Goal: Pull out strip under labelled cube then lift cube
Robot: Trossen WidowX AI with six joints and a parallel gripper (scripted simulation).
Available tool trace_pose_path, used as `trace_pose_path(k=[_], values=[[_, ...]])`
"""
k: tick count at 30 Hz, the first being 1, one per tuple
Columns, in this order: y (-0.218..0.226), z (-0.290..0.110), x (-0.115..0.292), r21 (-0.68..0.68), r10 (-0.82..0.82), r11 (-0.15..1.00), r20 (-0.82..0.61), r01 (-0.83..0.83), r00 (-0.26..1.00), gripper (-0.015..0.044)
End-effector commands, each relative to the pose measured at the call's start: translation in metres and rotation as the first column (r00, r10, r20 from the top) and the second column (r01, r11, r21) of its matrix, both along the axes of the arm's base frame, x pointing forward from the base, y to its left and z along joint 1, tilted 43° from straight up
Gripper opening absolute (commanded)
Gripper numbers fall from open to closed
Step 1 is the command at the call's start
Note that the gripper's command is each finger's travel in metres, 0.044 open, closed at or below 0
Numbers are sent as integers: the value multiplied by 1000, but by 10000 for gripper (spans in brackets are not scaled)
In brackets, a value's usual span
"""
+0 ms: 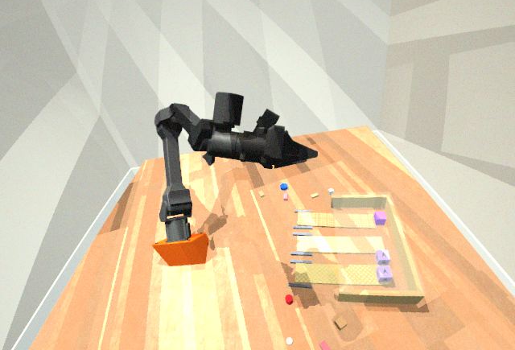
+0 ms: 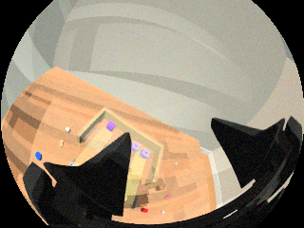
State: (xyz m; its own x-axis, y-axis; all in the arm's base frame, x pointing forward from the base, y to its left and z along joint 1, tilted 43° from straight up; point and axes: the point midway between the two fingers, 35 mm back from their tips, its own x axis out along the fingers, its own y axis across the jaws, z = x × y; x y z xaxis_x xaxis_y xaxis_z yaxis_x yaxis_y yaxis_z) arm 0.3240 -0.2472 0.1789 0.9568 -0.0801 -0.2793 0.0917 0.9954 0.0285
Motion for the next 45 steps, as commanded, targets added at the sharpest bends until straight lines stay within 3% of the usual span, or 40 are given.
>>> trace_pose_path(k=[1, 4, 6, 28, 35, 43, 45], values=[[38, -47, -14, 337, 23, 942, -87, 7, 996, 400], [70, -81, -29, 583, 47, 811, -167, 61, 985, 400], [85, -93, -36, 670, 59, 737, -202, 94, 978, 400], [87, -95, -37, 680, 61, 727, -207, 98, 977, 400], [75, -128, -12, 698, 169, 695, -388, 170, 906, 216], [79, -180, 11, 708, 384, 666, -595, 235, 706, 6], [83, -192, 13, 712, 444, 659, -629, 244, 638, 0]])
